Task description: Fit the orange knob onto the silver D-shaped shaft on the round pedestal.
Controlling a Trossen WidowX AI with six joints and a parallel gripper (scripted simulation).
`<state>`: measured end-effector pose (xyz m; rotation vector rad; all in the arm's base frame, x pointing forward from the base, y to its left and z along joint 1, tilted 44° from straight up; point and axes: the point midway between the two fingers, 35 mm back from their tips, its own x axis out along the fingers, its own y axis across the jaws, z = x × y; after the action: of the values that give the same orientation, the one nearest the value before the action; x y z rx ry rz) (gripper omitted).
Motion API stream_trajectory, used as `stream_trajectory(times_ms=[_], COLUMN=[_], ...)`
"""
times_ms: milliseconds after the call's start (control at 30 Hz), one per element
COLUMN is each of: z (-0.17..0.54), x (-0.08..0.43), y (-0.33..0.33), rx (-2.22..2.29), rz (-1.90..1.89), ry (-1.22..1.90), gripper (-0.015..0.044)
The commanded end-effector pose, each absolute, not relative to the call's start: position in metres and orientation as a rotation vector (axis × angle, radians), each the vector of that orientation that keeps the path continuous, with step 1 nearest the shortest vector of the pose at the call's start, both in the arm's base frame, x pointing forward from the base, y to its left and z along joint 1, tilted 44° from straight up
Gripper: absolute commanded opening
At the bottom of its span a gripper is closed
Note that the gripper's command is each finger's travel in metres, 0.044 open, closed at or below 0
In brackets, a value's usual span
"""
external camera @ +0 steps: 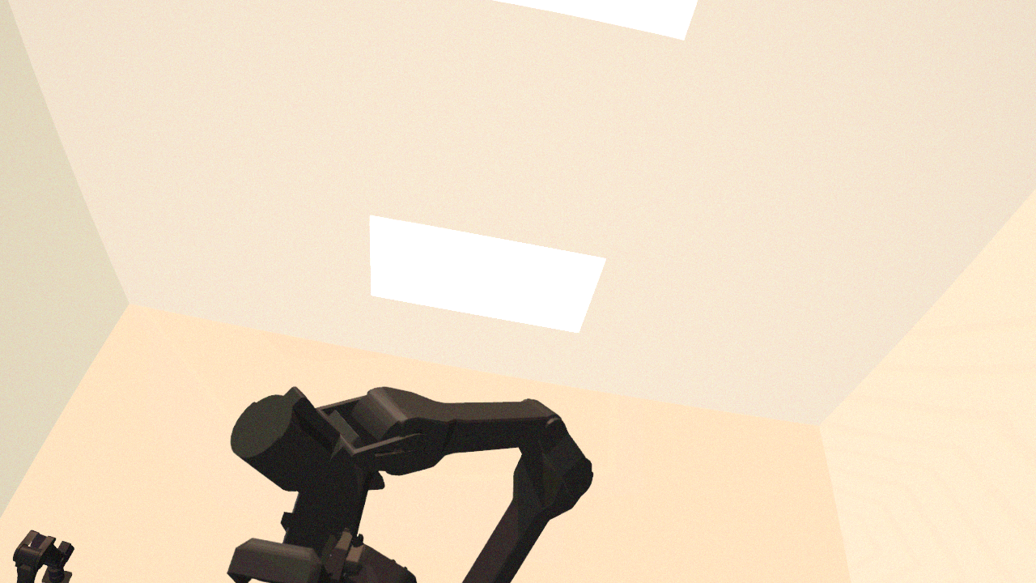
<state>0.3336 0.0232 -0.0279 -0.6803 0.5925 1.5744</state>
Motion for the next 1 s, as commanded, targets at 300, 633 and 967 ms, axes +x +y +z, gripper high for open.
stream_trajectory(times_ms=[300, 633, 967], z=[-0.0245, -0.0266, -0.0286], x=[0.3315, 0.3308, 0.3321], y=[0.0197, 0.0192, 0.0225], rx=[-0.698, -0.834, -0.834], rz=[1.58, 1.646, 1.646], ry=[0.572, 0.432, 0.431], gripper=[0.0, 0.0, 0.0])
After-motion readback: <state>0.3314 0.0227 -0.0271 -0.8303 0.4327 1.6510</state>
